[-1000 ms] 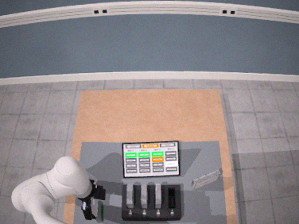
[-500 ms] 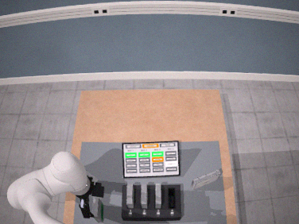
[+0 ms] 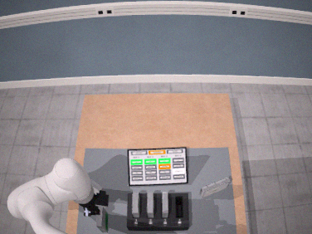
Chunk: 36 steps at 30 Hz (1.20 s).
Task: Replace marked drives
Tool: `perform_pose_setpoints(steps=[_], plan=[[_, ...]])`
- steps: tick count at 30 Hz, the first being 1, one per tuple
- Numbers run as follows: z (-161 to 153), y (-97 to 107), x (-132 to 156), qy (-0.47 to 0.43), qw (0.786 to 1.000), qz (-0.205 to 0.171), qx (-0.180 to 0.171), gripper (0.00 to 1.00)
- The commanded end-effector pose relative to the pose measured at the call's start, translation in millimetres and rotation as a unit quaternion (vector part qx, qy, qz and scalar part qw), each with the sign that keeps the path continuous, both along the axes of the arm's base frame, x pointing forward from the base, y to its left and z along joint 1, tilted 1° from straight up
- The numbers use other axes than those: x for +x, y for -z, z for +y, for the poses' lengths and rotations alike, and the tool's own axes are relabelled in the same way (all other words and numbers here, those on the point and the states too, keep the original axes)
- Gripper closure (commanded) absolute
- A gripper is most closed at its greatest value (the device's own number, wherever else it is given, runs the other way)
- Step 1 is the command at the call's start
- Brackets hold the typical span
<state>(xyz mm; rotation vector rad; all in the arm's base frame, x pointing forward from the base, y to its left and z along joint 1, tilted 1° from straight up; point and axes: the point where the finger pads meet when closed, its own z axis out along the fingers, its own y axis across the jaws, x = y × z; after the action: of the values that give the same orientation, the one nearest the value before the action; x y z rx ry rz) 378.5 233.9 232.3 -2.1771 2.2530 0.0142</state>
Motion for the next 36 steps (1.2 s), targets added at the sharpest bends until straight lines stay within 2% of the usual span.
perform_pose_setpoints(steps=[1,22,24,27,29,30,33,36], plan=[[0,0,0,0.0,1.0,0.0,0.0,0.9],[2,-1,5,-0.015,1.0,0.0,0.0,0.9],[5,-3,19,-0.057,0.998,-0.001,0.0,0.9],[15,-5,56,-0.169,0.986,-0.002,0.0,0.9],[15,-5,56,-0.169,0.986,-0.002,0.0,0.9],[19,-6,71,-0.218,0.976,-0.003,0.0,0.9],[28,-5,117,-0.281,0.96,-0.006,-0.003,0.9],[33,-2,147,-0.342,0.94,-0.009,-0.005,0.9]])
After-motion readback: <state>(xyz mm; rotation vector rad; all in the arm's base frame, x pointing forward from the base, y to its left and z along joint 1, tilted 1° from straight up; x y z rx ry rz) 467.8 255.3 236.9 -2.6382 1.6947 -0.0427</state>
